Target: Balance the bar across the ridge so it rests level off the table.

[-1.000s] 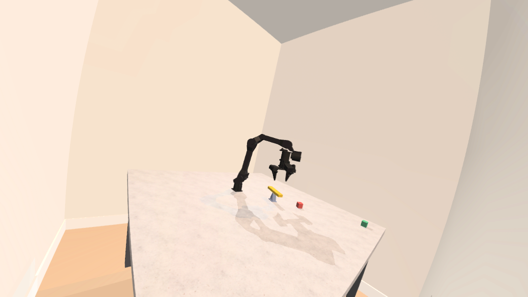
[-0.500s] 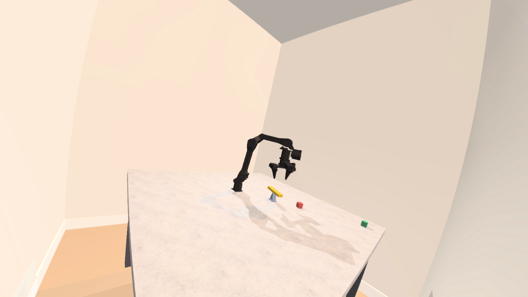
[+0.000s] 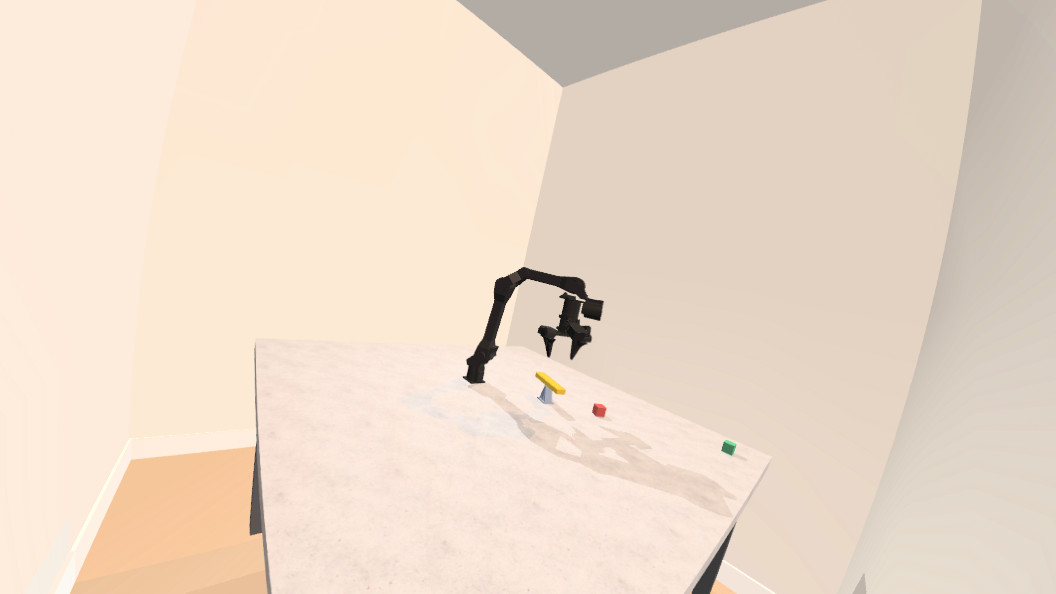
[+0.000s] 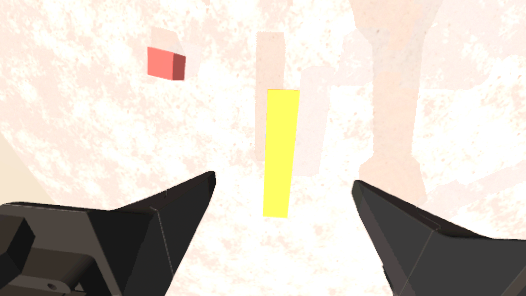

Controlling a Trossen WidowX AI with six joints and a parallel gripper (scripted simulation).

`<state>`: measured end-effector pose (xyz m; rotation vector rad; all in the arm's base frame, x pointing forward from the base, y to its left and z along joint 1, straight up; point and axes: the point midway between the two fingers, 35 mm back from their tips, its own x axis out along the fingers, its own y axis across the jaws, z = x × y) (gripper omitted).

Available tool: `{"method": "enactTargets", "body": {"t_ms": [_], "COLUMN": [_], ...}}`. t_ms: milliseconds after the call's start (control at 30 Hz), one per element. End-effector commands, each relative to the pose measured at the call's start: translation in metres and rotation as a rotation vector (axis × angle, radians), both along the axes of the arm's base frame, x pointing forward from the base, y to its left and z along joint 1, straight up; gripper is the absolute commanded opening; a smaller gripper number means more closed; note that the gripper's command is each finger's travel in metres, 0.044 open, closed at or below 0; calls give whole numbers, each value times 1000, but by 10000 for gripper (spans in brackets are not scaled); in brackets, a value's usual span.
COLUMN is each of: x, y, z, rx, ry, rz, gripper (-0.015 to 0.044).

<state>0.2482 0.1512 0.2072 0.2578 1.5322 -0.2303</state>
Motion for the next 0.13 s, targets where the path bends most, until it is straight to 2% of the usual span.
{"method": "enactTargets", "body": {"t_ms": [0, 100], "x": [0, 0], "y": [0, 0], "z": [0, 0], "rx": [-1, -1], "ry": [3, 3], "rz": [0, 0], "gripper": [440, 440]}}
